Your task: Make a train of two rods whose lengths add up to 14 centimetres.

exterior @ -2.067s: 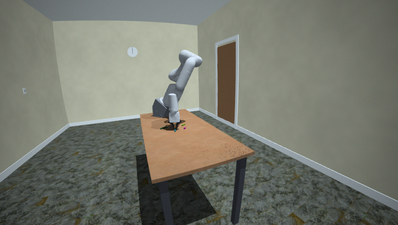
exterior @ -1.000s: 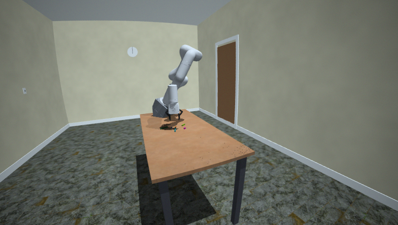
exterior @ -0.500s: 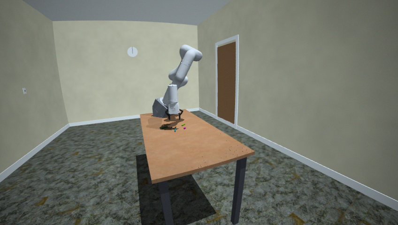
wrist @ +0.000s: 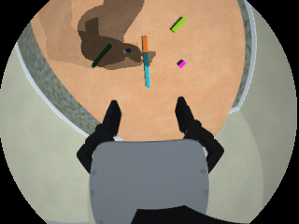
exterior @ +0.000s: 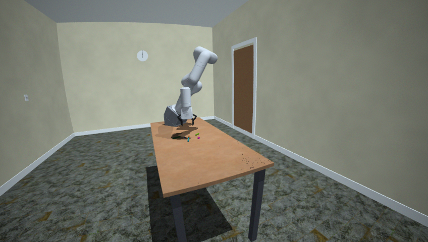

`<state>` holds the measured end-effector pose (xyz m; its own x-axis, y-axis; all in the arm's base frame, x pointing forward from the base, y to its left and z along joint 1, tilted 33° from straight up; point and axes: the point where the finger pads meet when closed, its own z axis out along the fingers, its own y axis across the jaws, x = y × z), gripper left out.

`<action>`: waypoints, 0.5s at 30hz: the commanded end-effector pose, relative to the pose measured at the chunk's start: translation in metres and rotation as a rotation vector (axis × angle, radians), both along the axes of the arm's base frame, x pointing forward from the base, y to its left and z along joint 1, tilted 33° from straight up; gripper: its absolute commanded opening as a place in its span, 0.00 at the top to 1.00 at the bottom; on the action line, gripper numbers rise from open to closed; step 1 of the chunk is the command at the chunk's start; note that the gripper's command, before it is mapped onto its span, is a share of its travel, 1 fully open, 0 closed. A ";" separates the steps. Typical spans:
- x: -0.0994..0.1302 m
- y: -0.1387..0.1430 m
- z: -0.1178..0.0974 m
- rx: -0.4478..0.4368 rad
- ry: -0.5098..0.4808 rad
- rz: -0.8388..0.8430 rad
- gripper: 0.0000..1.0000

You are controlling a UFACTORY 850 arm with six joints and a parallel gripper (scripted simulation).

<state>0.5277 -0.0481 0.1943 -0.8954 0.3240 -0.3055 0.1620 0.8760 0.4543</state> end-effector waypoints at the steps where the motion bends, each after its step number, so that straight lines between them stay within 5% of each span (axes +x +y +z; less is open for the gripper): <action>1: -0.009 -0.009 0.020 0.000 0.001 0.001 0.00; 15: -0.023 -0.021 0.049 0.000 0.001 0.001 0.00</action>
<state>0.5052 -0.0675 0.2398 -0.8959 0.3237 -0.3043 0.1621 0.8759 0.4545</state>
